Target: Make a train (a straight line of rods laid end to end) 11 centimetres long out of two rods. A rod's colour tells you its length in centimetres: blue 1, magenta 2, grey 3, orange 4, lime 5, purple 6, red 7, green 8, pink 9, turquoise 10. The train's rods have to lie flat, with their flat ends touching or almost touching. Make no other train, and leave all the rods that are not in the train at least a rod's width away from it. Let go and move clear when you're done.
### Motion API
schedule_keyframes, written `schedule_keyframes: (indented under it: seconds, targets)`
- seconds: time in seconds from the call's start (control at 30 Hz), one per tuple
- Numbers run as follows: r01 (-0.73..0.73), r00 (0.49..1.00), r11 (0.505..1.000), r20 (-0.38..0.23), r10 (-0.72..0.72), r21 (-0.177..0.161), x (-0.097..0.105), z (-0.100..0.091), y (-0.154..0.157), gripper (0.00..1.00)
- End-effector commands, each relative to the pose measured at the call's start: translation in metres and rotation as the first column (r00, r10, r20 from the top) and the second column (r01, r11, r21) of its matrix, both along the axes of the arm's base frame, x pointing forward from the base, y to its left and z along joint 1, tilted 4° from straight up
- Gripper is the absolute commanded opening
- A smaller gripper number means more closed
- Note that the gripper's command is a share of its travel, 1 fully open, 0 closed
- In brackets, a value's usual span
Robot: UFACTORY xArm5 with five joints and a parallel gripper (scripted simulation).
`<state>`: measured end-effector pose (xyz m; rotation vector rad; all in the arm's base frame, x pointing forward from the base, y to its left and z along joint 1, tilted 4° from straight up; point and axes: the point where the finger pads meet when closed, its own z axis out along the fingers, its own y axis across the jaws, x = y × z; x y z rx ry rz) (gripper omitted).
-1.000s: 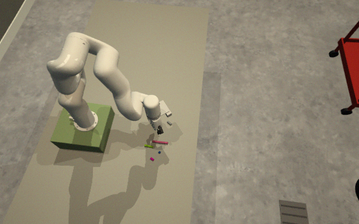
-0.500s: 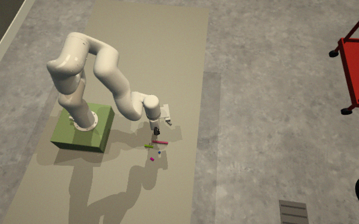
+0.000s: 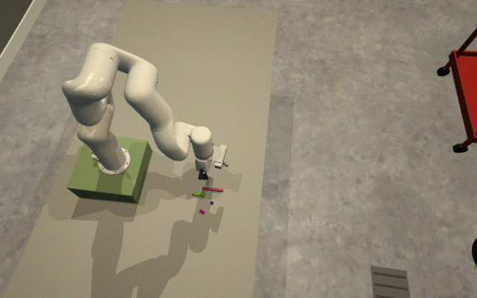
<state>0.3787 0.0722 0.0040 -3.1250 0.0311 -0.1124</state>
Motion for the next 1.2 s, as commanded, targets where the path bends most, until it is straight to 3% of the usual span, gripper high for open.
schedule_keyframes:
  seconds: [0.0, 0.2, 0.43, 0.5, 0.53, 0.73, 1.0, 1.07, 1.1, 1.17]
  targets:
    - [0.166, 0.986, 0.986, 0.0, -0.166, 0.013, 0.0012, 0.0009, 0.0002, 1.0]
    - [0.319, 0.948, 0.948, -0.005, -0.319, 0.024, 0.0012, 0.0009, 0.0, 1.0]
    - [0.494, 0.87, 0.869, -0.014, -0.493, 0.036, 0.0013, 0.0009, -0.0001, 1.0]
    - [0.494, 0.87, 0.869, -0.014, -0.493, 0.036, 0.0013, 0.0009, -0.0001, 1.0]
    - [0.562, 0.827, 0.826, -0.018, -0.562, 0.04, 0.0013, 0.0009, -0.0002, 1.0]
    - [0.681, 0.732, 0.731, -0.027, -0.681, 0.048, 0.0013, 0.0009, -0.0003, 1.0]
    - [0.824, 0.567, 0.564, -0.041, -0.823, 0.057, 0.0013, 0.0009, -0.0005, 1.0]
    - [0.824, 0.567, 0.564, -0.041, -0.823, 0.057, 0.0013, 0.0009, -0.0005, 1.0]
    - [0.857, 0.514, 0.511, -0.045, -0.857, 0.058, 0.0014, 0.0009, -0.0005, 1.0]
    - [0.888, 0.46, 0.457, -0.05, -0.887, 0.06, 0.0014, 0.0009, -0.0005, 1.0]
